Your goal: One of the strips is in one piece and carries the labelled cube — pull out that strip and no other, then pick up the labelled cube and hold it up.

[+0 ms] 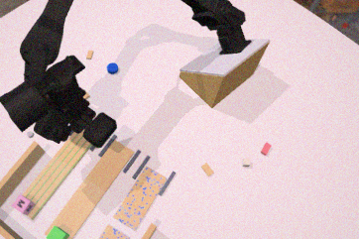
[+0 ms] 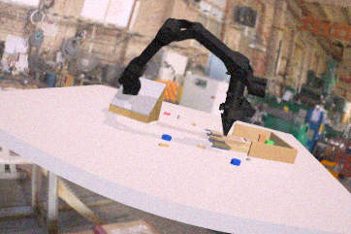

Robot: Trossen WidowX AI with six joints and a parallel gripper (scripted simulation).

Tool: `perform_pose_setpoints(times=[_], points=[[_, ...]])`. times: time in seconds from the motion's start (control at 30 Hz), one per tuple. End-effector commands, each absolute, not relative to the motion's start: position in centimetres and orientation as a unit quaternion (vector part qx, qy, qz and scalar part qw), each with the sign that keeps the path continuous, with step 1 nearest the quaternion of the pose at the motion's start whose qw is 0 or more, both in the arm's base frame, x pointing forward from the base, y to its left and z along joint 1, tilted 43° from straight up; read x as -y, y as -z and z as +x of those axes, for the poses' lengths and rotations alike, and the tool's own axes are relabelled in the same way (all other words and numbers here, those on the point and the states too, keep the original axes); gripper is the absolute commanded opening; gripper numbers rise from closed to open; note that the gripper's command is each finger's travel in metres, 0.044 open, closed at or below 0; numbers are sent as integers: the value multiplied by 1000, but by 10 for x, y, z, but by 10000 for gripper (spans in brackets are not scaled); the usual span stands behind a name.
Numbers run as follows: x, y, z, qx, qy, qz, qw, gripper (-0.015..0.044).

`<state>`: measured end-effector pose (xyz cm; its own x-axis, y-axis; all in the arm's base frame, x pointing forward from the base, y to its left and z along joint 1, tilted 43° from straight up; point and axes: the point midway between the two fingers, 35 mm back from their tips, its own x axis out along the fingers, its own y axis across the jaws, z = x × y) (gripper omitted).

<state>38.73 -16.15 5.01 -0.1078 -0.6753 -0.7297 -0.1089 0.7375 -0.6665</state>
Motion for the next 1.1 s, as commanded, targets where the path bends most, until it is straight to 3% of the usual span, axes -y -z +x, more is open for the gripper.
perform_pose_setpoints(times=[0.0, 1.07], points=[[168, -41, 384, -712, 230, -277, 603, 0], [183, -23, 381, -712, 231, -278, 602, 0]])
